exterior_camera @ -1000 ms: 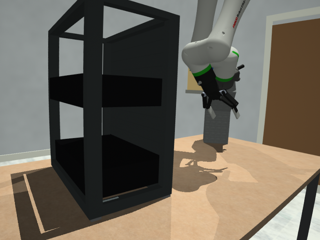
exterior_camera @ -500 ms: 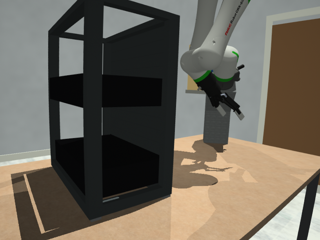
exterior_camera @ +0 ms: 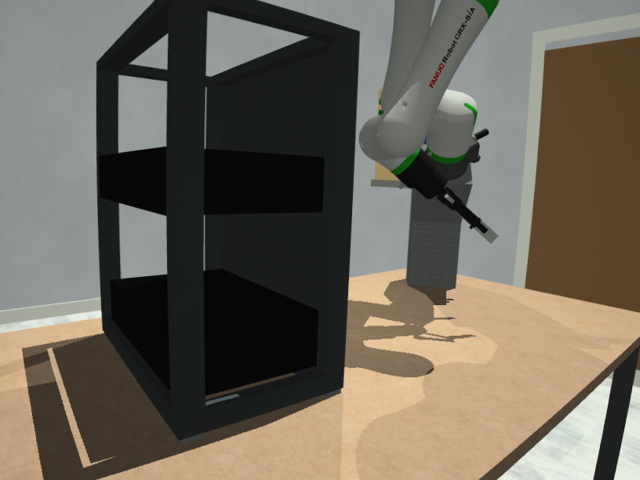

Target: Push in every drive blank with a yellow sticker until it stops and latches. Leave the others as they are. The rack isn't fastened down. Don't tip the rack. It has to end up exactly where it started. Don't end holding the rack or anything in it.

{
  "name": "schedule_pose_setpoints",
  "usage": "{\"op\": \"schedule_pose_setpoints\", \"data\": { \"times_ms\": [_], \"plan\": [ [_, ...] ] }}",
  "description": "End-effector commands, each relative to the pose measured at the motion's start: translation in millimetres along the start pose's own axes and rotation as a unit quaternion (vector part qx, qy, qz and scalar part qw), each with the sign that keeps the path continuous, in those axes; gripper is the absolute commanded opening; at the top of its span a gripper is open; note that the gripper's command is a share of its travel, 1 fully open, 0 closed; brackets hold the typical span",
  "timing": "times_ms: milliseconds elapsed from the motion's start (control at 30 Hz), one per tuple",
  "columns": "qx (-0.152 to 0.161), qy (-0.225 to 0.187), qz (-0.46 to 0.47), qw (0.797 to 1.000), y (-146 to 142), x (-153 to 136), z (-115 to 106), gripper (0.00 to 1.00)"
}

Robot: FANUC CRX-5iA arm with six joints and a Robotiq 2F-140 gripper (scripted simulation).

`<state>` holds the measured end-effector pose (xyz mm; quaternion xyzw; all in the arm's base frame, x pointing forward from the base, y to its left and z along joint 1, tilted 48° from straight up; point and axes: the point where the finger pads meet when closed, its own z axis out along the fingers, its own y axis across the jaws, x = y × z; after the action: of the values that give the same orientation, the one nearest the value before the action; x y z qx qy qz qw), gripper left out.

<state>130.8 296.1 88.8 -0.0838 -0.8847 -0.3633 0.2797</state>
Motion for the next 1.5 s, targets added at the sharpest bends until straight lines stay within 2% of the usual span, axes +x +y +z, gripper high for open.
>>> {"op": "schedule_pose_setpoints", "data": {
  "times_ms": [0, 100, 167, 300, 467, 667, 733, 967, 1233, 1300, 1467],
  "plan": [
    [-0.021, 0.025, 0.057, 0.998, 3.3, 10.2, 7.5, 1.00],
    [-0.040, 0.047, 0.104, 0.993, 8.7, 18.4, 12.3, 1.00],
    [-0.040, 0.047, 0.104, 0.993, 8.7, 18.4, 12.3, 1.00],
    [-0.066, 0.077, 0.168, 0.980, 18.4, 28.4, 16.8, 1.00],
    [-0.099, 0.118, 0.247, 0.957, 34.5, 38.9, 19.1, 1.00],
    [-0.141, 0.170, 0.337, 0.915, 58.6, 47.0, 16.1, 1.00],
    [-0.141, 0.170, 0.337, 0.915, 58.6, 47.0, 16.1, 1.00],
    [-0.189, 0.234, 0.432, 0.850, 90.8, 48.6, 3.8, 1.00],
    [-0.243, 0.309, 0.520, 0.758, 128.3, 38.9, -22.2, 1.00],
    [-0.243, 0.309, 0.520, 0.758, 128.3, 38.9, -22.2, 1.00],
    [-0.275, 0.356, 0.562, 0.694, 149.3, 26.7, -44.5, 1.00]
  ]
}}
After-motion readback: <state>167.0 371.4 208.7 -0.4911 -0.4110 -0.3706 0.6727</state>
